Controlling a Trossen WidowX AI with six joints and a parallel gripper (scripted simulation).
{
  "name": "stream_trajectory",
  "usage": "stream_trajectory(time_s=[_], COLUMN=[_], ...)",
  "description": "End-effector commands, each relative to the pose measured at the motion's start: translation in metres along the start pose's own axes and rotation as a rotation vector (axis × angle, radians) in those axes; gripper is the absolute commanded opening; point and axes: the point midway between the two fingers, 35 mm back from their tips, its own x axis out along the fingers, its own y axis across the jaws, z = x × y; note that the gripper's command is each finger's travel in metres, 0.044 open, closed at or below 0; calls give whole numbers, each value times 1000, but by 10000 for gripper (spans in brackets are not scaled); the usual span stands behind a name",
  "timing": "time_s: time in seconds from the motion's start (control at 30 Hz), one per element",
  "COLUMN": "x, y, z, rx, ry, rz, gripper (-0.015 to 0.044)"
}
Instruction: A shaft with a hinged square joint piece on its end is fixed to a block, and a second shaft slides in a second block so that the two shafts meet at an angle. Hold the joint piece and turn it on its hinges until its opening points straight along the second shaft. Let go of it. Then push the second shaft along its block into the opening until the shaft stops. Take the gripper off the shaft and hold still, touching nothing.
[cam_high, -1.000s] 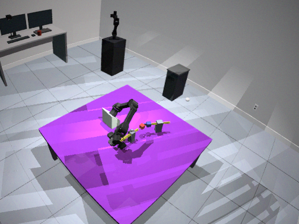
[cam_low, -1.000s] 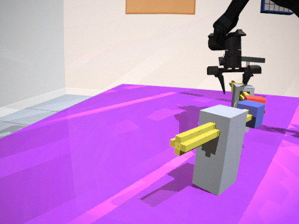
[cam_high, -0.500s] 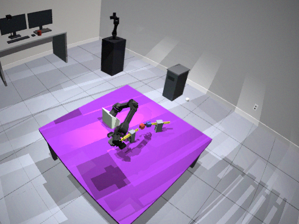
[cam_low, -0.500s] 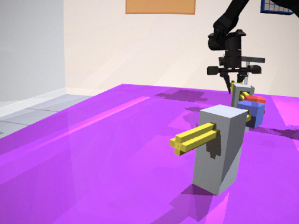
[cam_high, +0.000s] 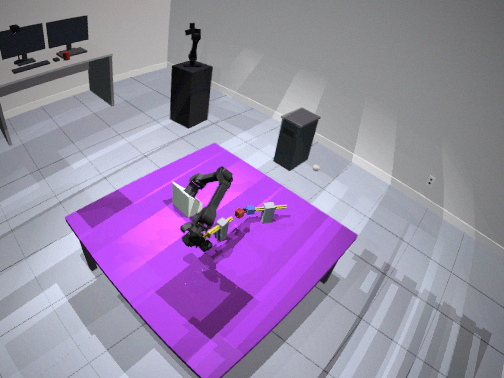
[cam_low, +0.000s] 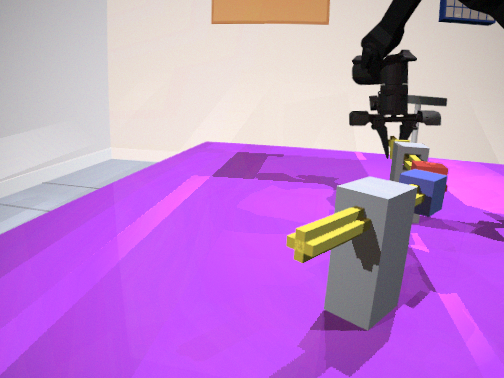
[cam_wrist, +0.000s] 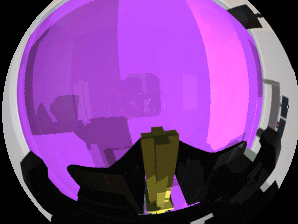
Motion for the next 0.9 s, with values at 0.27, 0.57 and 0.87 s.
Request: stream_trajectory(time_s=[0.27, 0.57, 0.87], x=[-1, 0, 0], y=[0, 0, 0], z=[4, 4, -3], rx=[3, 1, 2], ry=[0, -1, 0], rz=[79, 60, 70], gripper=[67, 0, 0])
